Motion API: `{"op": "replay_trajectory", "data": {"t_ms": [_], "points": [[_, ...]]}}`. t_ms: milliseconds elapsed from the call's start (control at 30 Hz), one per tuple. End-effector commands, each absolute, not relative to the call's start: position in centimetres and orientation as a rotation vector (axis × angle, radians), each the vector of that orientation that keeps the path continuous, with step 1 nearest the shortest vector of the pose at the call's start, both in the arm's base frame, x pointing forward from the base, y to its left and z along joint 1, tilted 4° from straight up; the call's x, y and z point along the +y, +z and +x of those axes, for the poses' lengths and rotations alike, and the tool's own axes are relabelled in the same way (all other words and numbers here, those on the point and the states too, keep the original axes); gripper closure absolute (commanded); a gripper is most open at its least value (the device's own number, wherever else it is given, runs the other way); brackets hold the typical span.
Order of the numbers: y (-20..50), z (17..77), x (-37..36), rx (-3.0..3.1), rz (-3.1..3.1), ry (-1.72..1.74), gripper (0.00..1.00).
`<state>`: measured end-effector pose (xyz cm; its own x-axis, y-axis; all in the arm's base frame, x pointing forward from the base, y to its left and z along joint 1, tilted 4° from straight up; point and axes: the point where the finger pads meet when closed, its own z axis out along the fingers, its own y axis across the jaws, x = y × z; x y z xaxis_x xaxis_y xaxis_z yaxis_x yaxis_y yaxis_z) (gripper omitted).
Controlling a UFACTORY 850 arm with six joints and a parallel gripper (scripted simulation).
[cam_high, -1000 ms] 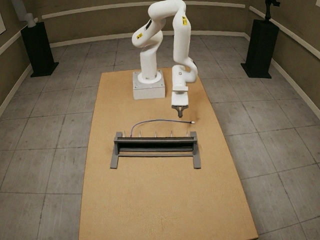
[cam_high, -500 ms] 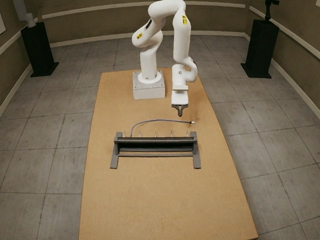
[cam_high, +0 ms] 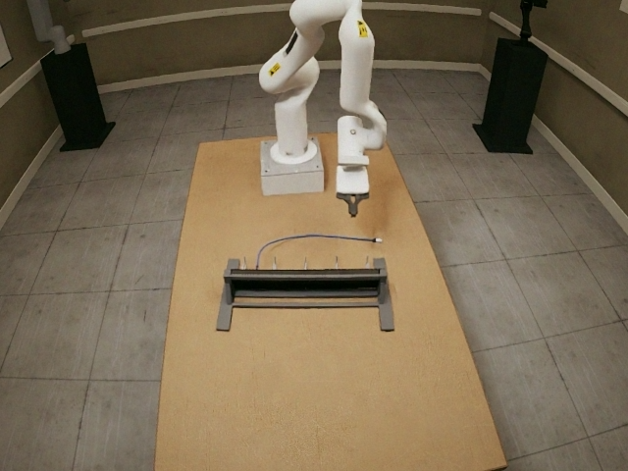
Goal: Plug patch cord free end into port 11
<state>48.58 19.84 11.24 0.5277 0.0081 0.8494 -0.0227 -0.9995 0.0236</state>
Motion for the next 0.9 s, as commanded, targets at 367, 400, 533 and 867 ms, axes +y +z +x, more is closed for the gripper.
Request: {"op": "replay_trajectory", "data": {"t_ms": [367,400,533,867], "points": [[12.0,47.5,19.8,-0.014,2.717,1.514,1.0],[12.0,47.5,19.7,-0.014,2.717,1.514,1.0],[12.1,47.5,18.8,-0.014,2.717,1.514,1.0],[12.1,47.4,15.2,-0.014,2.717,1.514,1.0]]}}
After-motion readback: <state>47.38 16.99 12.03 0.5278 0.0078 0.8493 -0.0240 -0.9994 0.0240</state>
